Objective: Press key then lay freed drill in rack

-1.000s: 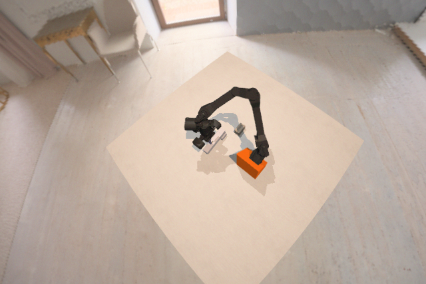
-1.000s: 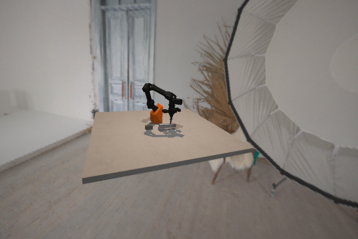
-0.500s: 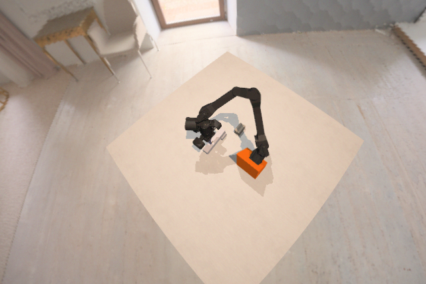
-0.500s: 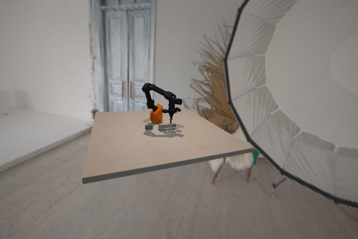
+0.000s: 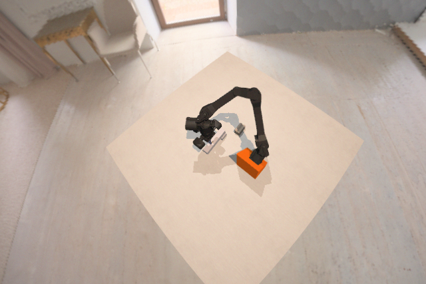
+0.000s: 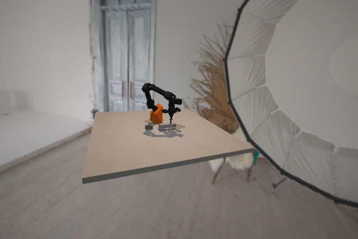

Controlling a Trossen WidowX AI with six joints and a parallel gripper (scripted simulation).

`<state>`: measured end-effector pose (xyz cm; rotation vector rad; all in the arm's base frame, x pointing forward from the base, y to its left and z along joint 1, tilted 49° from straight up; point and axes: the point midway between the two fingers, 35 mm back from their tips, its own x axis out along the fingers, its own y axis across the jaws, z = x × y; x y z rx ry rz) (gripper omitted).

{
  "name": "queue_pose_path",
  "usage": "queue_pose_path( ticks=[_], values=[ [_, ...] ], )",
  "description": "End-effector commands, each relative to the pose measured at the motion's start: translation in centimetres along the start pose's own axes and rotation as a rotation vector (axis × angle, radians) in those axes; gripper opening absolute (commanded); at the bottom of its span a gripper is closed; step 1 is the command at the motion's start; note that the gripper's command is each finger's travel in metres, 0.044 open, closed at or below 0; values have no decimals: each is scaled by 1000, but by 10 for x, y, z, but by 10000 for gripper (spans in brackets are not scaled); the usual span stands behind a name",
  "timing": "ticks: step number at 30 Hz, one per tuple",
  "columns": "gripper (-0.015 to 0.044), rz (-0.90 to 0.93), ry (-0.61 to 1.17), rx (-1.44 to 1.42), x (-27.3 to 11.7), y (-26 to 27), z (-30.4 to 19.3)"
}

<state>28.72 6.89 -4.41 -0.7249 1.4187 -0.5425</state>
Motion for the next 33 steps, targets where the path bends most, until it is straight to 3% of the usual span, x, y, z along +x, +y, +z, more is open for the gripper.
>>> queue_pose_path(
  ticks=[1,30,33],
  values=[
    [0,-18,40,-6,17,-4,-7],
    [0,-19,40,-6,33,-8,-8],
    [79,-17,39,-6,19,-6,-5]
  ],
)
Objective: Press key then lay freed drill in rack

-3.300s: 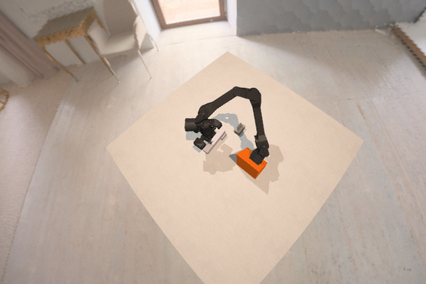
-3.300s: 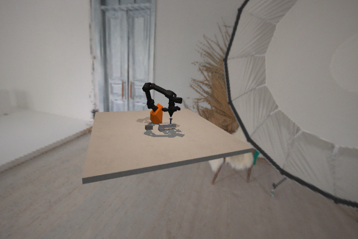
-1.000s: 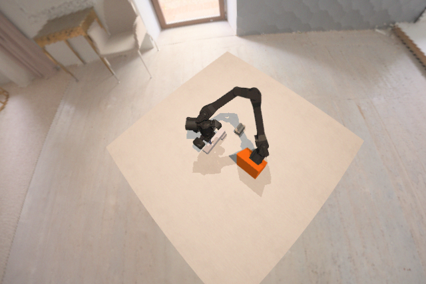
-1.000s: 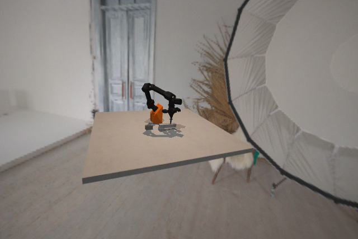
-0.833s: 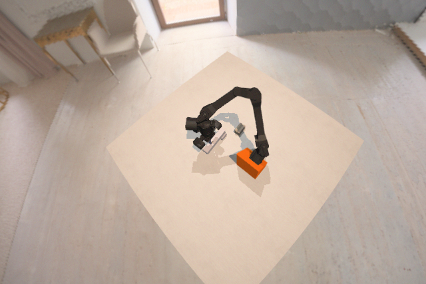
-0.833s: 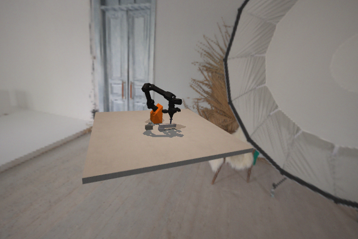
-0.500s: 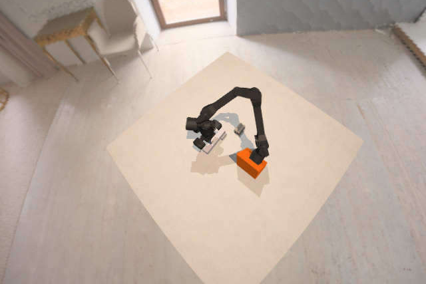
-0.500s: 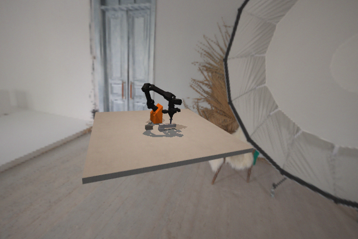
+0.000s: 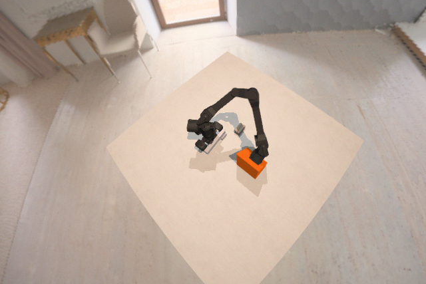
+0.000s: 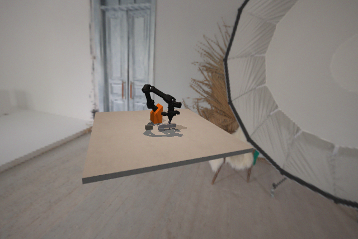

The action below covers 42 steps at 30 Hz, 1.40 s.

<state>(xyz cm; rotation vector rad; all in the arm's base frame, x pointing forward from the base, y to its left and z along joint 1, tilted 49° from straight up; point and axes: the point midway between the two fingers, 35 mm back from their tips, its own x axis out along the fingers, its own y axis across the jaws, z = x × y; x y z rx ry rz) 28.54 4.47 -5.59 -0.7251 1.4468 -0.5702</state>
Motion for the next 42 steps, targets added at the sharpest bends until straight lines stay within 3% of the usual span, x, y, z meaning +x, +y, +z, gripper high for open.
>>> queue_pose_path(
  ticks=[1,6,14,29,42],
  values=[
    [105,-3,3,-9,-14,3,1],
    [236,-3,4,-9,-70,6,5],
    [440,-1,-1,-65,-63,2,4],
    [440,21,-10,-1076,-9,-103,15],
    [440,-3,8,-1514,14,-153,5]
  ],
)
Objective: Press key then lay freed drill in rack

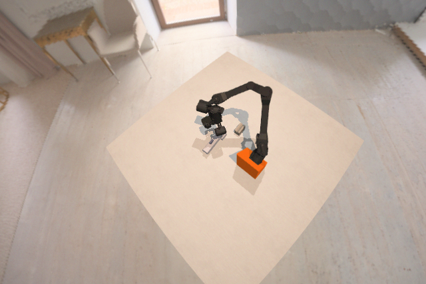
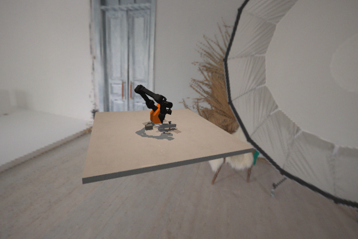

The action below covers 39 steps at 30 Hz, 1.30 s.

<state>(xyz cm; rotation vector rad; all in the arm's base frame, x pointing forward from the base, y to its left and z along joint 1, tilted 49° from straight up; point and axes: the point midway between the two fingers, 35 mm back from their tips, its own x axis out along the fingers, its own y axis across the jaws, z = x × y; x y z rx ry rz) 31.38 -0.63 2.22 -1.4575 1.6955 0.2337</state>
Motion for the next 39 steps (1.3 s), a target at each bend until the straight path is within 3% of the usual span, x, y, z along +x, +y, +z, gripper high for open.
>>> queue_pose_path(
  ticks=[1,39],
  values=[
    [440,-9,43,-557,27,-19,-63],
    [440,-8,46,-590,42,-19,-64]
  ],
)
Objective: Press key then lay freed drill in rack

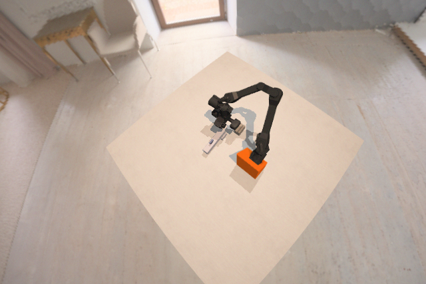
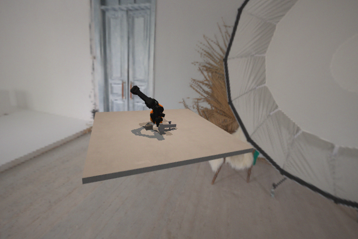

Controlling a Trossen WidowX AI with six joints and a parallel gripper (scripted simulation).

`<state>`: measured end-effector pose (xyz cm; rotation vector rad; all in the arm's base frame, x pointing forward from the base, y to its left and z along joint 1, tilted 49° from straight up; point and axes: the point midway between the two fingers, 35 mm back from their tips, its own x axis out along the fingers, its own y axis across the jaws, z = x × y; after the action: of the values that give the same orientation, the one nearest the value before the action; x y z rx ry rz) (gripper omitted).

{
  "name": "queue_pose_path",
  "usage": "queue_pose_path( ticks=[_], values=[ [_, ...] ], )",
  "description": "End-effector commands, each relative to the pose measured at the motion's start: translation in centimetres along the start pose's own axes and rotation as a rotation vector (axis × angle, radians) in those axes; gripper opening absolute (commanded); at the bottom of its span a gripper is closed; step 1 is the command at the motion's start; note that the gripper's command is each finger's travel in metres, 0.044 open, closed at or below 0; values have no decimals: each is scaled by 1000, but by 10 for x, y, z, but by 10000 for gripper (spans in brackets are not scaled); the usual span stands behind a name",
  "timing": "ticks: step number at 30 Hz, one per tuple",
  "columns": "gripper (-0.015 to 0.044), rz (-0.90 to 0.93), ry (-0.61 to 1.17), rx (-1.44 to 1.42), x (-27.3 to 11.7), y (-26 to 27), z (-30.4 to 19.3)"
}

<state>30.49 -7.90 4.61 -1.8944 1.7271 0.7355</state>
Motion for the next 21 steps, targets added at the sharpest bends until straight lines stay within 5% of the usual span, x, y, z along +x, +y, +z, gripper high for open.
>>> queue_pose_path(
  ticks=[1,21],
  values=[
    [440,8,3,-14,9,3,4],
    [440,8,4,-14,40,4,12]
  ],
)
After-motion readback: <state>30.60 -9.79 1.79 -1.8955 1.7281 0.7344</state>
